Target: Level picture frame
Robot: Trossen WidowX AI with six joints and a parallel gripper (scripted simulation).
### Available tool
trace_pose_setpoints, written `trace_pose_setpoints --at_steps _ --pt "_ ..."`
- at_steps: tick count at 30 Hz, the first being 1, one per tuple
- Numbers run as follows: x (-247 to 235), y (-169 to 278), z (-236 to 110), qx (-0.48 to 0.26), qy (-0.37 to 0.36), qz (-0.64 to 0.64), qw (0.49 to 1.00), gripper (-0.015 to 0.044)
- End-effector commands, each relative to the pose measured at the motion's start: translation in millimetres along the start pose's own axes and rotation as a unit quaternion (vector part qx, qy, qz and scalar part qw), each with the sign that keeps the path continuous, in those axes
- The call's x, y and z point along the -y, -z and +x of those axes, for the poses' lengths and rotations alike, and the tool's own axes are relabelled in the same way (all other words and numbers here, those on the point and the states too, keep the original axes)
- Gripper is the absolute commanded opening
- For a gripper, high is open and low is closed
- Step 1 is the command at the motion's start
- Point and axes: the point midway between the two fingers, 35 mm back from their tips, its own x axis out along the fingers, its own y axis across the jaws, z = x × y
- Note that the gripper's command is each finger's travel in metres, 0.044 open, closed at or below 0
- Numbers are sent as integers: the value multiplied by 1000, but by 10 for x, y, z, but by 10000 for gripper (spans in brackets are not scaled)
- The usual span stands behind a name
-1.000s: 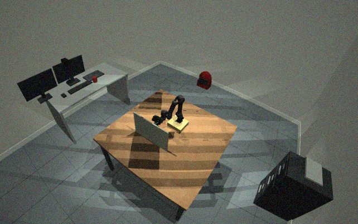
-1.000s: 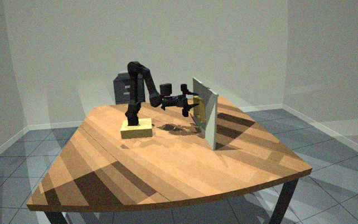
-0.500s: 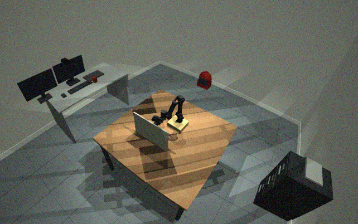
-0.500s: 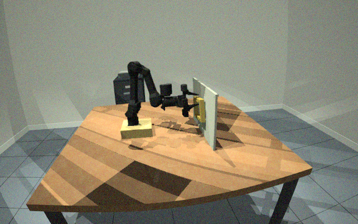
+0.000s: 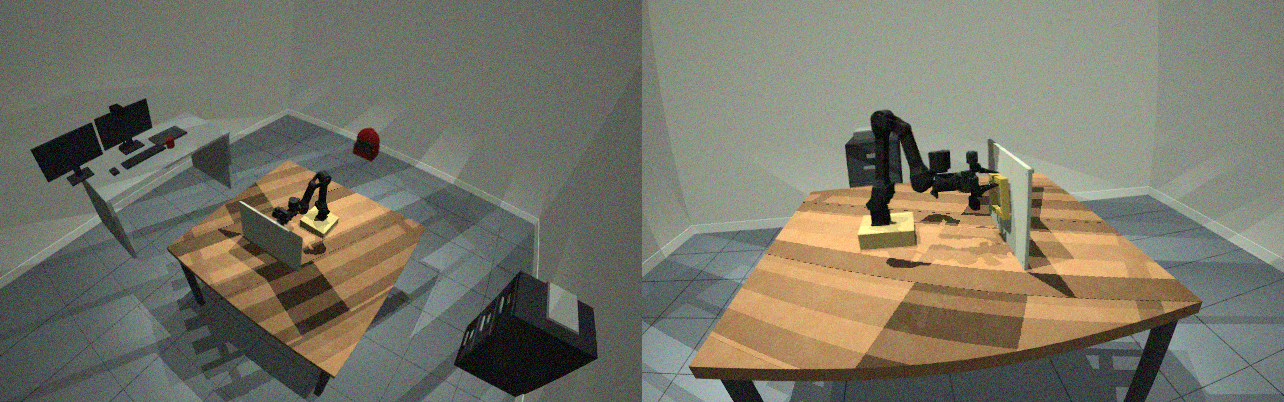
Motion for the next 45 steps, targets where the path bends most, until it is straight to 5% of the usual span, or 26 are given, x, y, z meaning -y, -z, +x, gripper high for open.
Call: trace_pose_setpoints --at_steps 1,14,17,45 --pt "2 -7 2 2 0 -2 1000 147" --pt "2 -7 2 2 0 -2 1000 60" --pt "2 -7 2 2 0 -2 1000 0" --pt "-66 1 1 2 0 -2 1000 0"
